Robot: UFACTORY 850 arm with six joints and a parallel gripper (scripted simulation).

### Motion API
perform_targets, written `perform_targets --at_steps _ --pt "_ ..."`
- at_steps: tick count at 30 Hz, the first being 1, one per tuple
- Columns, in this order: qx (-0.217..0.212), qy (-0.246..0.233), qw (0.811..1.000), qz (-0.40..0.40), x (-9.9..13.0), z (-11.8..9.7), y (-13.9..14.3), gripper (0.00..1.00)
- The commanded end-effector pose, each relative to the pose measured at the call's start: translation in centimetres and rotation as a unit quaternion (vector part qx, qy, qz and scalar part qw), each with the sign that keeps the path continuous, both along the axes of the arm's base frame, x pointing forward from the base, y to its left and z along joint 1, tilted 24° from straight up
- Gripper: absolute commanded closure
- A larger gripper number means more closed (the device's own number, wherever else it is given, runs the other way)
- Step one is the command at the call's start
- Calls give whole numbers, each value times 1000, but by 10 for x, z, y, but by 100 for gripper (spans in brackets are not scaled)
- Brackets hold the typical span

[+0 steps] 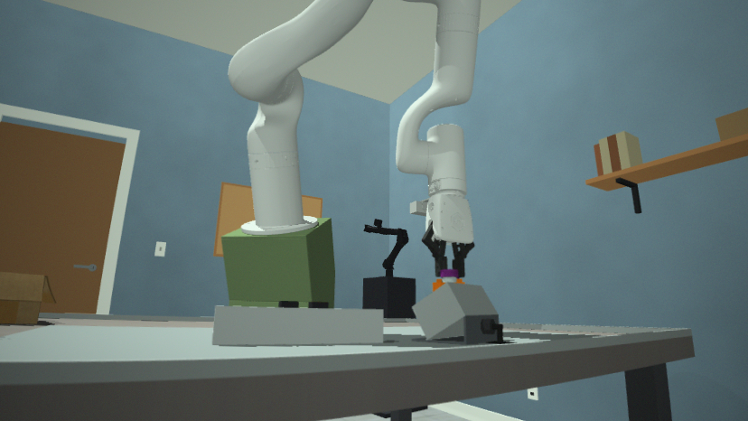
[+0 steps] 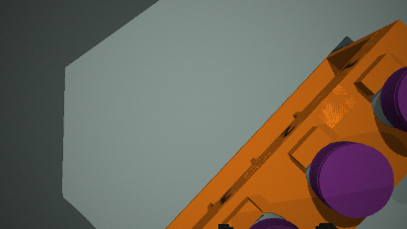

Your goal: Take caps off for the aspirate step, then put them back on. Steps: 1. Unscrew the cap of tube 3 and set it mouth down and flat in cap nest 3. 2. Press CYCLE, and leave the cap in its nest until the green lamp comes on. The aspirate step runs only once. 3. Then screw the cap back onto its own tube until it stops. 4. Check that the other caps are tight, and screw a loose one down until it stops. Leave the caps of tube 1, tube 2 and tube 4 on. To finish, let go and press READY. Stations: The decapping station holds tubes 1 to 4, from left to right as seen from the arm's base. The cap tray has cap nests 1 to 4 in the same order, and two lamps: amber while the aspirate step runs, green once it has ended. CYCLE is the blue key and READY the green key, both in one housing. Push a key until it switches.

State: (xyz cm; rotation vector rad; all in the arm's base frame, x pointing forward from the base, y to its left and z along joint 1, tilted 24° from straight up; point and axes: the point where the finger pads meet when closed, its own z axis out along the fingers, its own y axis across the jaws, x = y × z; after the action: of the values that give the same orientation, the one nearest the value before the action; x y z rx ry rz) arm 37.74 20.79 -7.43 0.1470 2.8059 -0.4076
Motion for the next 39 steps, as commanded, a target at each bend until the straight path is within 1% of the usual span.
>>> perform_targets --at_steps 1,3,5,6,7,8,9,10,12,13,14,15,17,18,19,20,21,22,23,24,35,36,39 --pt "21 -22 997 -69 0 0 1 54" --pt "43 -45 988 -141 0 0 1 54" --pt "44 -46 987 -144 0 0 1 54" --pt "56 -58 980 -182 0 0 1 54" --pt "56 -58 980 -182 0 0 1 54" --pt "66 -69 972 -216 0 0 1 54" --pt "67 -70 971 -219 0 0 1 54" --pt "76 -80 962 -249 0 0 1 54" --pt "78 -82 960 -256 0 0 1 54" --pt "89 -94 948 -292 0 0 1 54" --pt "89 -94 948 -292 0 0 1 54" --pt "100 -105 933 -328 0 0 1 54" --pt "100 -105 933 -328 0 0 1 54" --pt "111 -117 918 -363 0 0 1 54" --pt "111 -117 918 -363 0 0 1 54" --pt "122 -128 900 -398 0 0 1 54" --pt "122 -128 900 -398 0 0 1 54" --pt "130 -137 884 -428 0 0 1 54" --pt "132 -138 882 -432 0 0 1 54" --pt "138 -145 870 -451 0 0 1 54" --pt "138 -145 870 -451 0 0 1 54" --pt "138 -145 870 -451 0 0 1 100" --pt "138 -145 870 -451 0 0 1 100"
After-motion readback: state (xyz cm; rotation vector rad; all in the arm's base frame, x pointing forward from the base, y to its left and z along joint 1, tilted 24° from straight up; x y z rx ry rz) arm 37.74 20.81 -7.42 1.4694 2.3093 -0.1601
